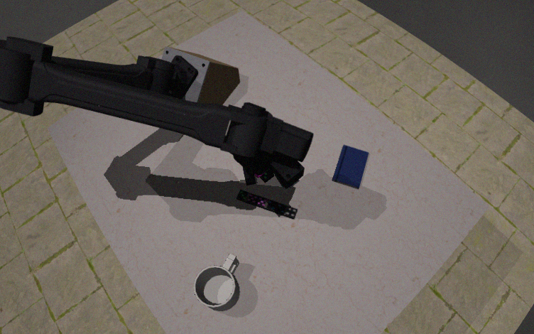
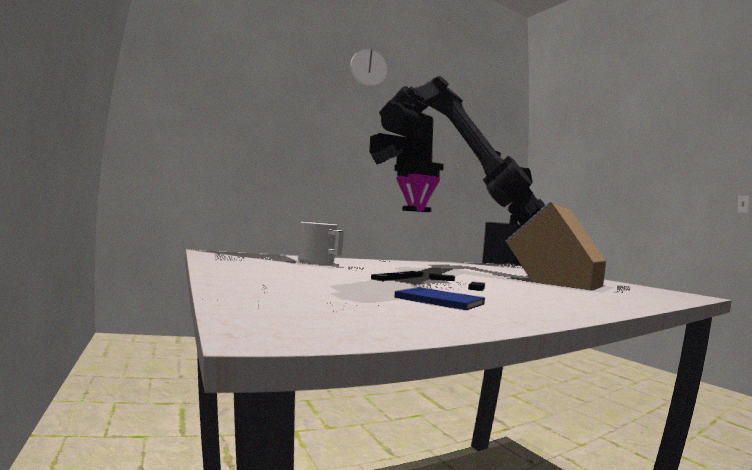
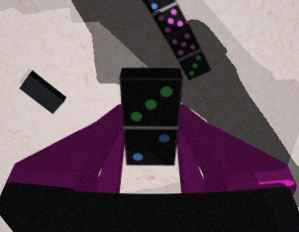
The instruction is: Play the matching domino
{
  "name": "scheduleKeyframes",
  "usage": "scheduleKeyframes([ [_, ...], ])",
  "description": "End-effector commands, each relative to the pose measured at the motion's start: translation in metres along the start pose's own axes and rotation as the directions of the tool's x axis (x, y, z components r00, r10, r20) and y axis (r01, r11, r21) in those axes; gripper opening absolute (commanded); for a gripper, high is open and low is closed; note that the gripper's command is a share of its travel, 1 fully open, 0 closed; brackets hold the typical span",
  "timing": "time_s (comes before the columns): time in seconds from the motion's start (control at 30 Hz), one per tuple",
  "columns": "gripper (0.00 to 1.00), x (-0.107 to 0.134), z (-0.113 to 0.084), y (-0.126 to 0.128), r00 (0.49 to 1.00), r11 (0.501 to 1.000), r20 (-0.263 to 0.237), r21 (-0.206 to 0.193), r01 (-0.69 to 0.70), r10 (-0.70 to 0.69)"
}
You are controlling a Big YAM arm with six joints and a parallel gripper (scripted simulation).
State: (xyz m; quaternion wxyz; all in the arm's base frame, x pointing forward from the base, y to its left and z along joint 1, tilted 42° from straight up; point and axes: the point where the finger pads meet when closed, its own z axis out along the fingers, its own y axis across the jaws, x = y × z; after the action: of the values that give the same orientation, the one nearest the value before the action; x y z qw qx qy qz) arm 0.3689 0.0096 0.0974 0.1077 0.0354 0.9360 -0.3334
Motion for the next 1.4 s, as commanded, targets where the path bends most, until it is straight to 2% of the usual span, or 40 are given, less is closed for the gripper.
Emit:
scheduleKeyframes([
  [0.0,0.22,0.011,-0.001,-0.021,0.974,0.975,0.039,-0.017,0.222,-0.221],
  [0.03,0.22,0.016,0.000,-0.026,0.962,0.962,0.041,-0.016,0.272,-0.271],
  [0.27,0.22,0.016,0.000,-0.026,0.962,0.962,0.041,-0.016,0.272,-0.271],
  [0.3,0.22,0.024,0.001,-0.030,0.973,0.973,0.017,-0.004,0.230,-0.230],
  [0.43,0.22,0.045,0.007,-0.046,0.926,0.926,0.030,0.001,0.378,-0.378],
  [0.6,0.22,0.071,0.015,-0.066,0.835,0.836,0.046,0.010,0.549,-0.549],
  [0.83,0.22,0.071,0.015,-0.066,0.835,0.836,0.046,0.010,0.549,-0.549],
  [0.87,0.22,0.074,0.014,-0.068,0.870,0.871,0.024,0.012,0.492,-0.492],
  [1.17,0.22,0.078,0.018,-0.071,0.834,0.836,0.044,0.017,0.549,-0.549],
  [1.37,0.22,0.078,0.018,-0.071,0.834,0.836,0.044,0.017,0.549,-0.549],
])
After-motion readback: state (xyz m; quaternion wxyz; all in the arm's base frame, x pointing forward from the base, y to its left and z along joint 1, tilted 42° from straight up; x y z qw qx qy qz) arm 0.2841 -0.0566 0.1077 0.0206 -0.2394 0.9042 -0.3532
